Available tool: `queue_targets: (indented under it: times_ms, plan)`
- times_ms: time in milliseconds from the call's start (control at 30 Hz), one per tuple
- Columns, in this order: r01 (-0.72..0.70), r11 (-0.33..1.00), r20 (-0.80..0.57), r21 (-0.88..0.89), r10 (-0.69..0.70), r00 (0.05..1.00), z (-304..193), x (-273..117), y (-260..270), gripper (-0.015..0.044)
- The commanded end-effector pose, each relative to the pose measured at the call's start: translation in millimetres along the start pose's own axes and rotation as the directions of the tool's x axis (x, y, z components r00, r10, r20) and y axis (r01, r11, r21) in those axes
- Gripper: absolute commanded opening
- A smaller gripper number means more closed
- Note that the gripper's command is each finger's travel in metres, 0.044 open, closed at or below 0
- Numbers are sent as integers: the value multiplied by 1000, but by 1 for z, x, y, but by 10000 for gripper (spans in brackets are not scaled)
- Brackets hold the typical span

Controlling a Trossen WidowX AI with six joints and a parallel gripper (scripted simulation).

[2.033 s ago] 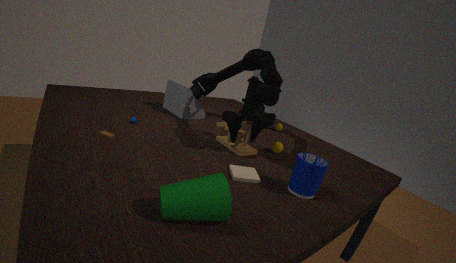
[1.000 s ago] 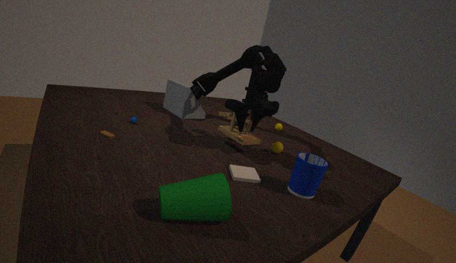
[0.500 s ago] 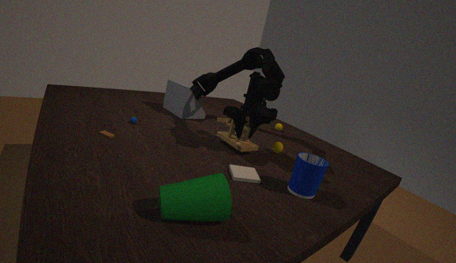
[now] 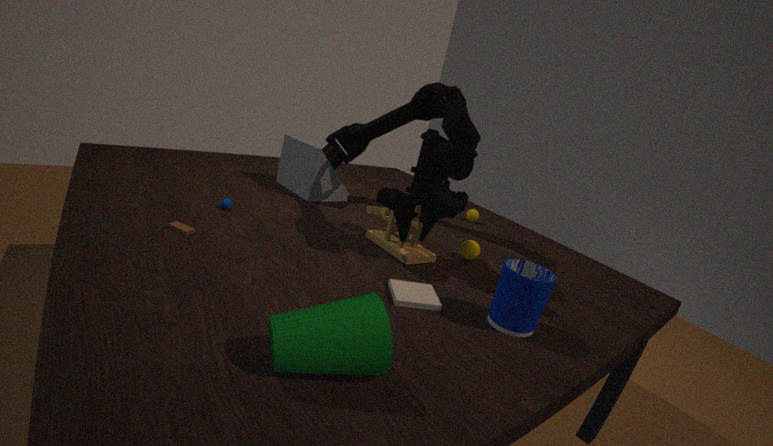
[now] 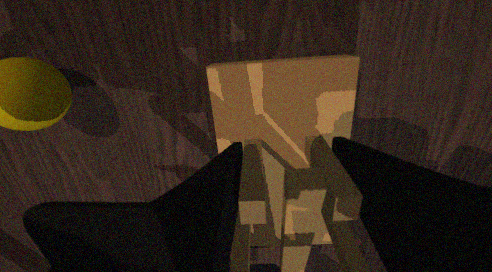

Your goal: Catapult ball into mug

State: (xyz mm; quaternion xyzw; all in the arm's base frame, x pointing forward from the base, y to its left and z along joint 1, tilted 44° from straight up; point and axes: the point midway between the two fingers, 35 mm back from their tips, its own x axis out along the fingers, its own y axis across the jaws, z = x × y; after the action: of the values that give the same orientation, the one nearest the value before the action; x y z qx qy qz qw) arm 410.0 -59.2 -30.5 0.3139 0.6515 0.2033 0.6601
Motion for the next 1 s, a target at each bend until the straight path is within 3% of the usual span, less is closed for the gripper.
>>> queue_targets:
  times_ms: [0, 433, 533, 733, 967]
  plan:
    - [0, 1000, 1, 0, 0, 1000, 0, -1, 0, 26]
    - [0, 1000, 1, 0, 0, 1000, 0, -1, 0, 368]
    - [2, 1000, 2, 1, -2, 1000, 3, -22, -1, 440]
    - [4, 1000, 1, 2, -4, 1000, 0, -98, -1, 440]
    - [2, 1000, 17, 0, -2, 1000, 4, -87, -1, 440]
